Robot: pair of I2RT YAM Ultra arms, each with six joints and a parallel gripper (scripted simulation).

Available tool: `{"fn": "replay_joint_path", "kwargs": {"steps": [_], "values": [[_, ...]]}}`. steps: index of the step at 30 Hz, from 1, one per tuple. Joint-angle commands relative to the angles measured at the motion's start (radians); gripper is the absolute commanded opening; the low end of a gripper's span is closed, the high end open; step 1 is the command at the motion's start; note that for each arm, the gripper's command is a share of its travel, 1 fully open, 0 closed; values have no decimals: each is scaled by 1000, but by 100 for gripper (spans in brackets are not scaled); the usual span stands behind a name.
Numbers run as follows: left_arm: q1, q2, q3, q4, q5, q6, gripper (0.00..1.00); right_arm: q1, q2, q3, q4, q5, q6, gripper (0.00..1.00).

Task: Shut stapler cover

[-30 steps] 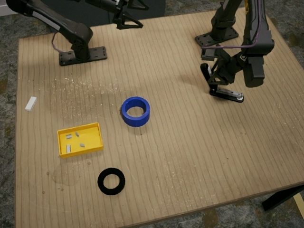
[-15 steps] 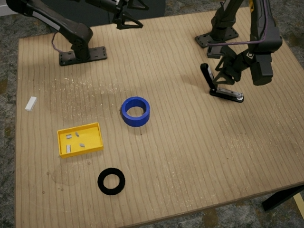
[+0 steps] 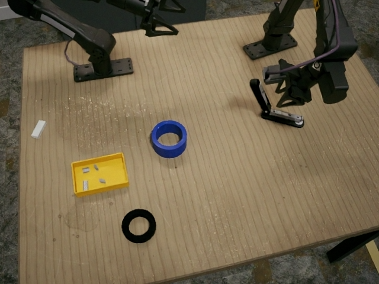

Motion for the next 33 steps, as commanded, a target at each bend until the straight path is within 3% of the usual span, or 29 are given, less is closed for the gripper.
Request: {"fn": "replay_joint_path", "kwargs": {"steps": [1, 5, 20, 22, 33], "values": [[-26, -64, 48, 46, -40, -249, 50, -3, -13, 4, -1, -2, -1, 100], [-36, -73, 53, 57, -61, -343, 50, -3, -13, 4, -1, -2, -1, 100], [-117, -101, 81, 30, -183, -992, 50, -3, -13, 4, -1, -2, -1, 100], [-117, -101, 81, 30, -183, -992, 50, -3, -13, 4, -1, -2, -1, 100], [-180, -120, 105, 18, -271, -1545, 50, -3, -13, 4, -1, -2, -1, 100]]}}
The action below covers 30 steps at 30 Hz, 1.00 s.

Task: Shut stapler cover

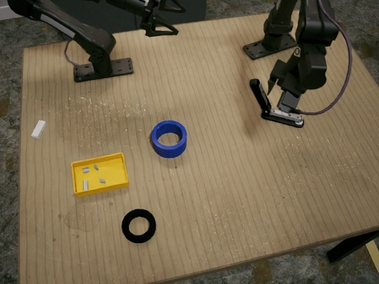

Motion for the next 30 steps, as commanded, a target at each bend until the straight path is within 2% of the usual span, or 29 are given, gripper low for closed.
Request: {"fn": "replay_joint_path", "kwargs": {"steps": [1, 4, 6, 21, 23, 30], "values": [[-24, -46, 44, -13, -36, -239, 50, -3, -13, 4, -1, -2, -1, 100], [-41, -52, 52, -18, -57, -375, 50, -3, -13, 4, -1, -2, -1, 100], [-41, -52, 52, -18, -57, -375, 50, -3, -13, 4, -1, -2, -1, 100], [-137, -82, 91, -46, -172, -1082, 50, -3, -13, 4, -1, -2, -1, 100], [-137, -82, 91, -46, -172, -1082, 50, -3, -13, 4, -1, -2, -1, 100], [-193, -94, 104, -69, -231, -1437, 50, -3, -13, 4, -1, -2, -1, 100]]}}
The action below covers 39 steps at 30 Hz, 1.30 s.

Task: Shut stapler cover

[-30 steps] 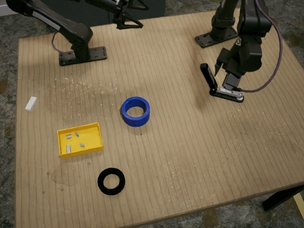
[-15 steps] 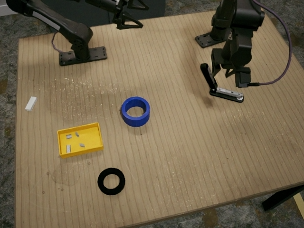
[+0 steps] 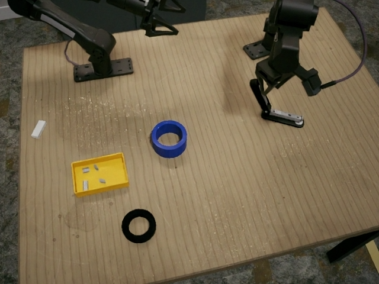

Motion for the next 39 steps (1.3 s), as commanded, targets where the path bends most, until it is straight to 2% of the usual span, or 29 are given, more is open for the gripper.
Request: {"fn": "replay_joint_path", "kwargs": {"steps": [1, 8, 10, 14, 20, 33, 39], "values": [[-32, -52, 41, -23, -48, -241, 50, -3, -13, 4, -1, -2, -1, 100], [-85, -63, 53, -43, -103, -553, 50, -3, -13, 4, -1, -2, -1, 100], [-85, -63, 53, -43, -103, -553, 50, -3, -13, 4, -1, -2, -1, 100], [-132, -52, 44, -96, -156, -728, 50, -3, -13, 4, -1, -2, -1, 100], [-232, -22, 7, -149, -203, -884, 50, -3, -13, 4, -1, -2, -1, 100], [-242, -25, 24, -153, -196, -901, 50, -3, -13, 4, -1, -2, -1, 100], [-221, -58, -45, -106, -197, -879, 50, -3, -13, 4, -1, -2, -1, 100]]}}
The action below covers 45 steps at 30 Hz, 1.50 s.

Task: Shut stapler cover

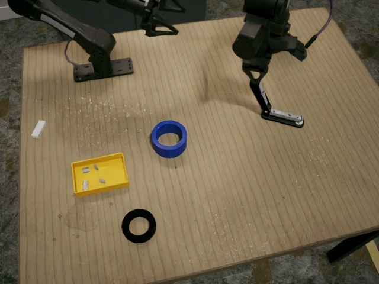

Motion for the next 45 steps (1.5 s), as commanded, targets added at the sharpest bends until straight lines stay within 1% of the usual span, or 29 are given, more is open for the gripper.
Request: {"fn": "replay_joint_path", "kwargs": {"steps": [1, 37, 45], "values": [[14, -33, -33, 25, -20, 11, 50, -3, -13, 4, -1, -2, -1, 100], [41, -33, -230, 218, -29, 39, 50, -3, -13, 4, -1, -2, -1, 100], [44, -32, -246, 235, -29, 40, 50, -3, -13, 4, -1, -2, -1, 100]]}}
